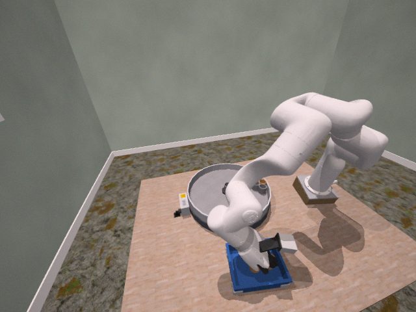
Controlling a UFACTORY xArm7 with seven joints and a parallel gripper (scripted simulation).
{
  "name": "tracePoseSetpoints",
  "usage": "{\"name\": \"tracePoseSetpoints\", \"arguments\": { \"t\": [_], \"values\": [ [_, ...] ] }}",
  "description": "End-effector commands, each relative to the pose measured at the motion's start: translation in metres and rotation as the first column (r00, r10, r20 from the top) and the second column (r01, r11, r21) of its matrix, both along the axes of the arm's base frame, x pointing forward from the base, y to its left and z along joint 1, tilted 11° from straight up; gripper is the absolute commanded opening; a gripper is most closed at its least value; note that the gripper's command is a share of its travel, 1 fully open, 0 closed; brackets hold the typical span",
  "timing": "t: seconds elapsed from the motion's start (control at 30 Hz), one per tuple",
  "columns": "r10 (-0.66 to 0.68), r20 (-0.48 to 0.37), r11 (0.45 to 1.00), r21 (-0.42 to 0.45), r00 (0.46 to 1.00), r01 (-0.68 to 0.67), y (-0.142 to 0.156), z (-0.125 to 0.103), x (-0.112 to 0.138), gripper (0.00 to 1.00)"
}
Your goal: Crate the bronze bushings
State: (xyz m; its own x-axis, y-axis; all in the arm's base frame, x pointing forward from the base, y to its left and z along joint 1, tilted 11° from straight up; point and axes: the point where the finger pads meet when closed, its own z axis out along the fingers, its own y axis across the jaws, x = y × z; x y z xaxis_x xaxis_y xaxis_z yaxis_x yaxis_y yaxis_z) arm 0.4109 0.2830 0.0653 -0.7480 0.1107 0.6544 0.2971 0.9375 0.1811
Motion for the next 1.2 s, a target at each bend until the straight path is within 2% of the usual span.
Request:
{"name": "tracePoseSetpoints", "arguments": {
  "t": [0.0,1.17],
  "values": [
    [-0.001,0.005,1.000,0.001,1.000,0.001,0.0002,0.0013,0.0016,0.00],
    [-0.001,0.005,1.000,0.001,1.000,0.001,0.0012,-0.0037,0.0020,0.00]
  ]
}}
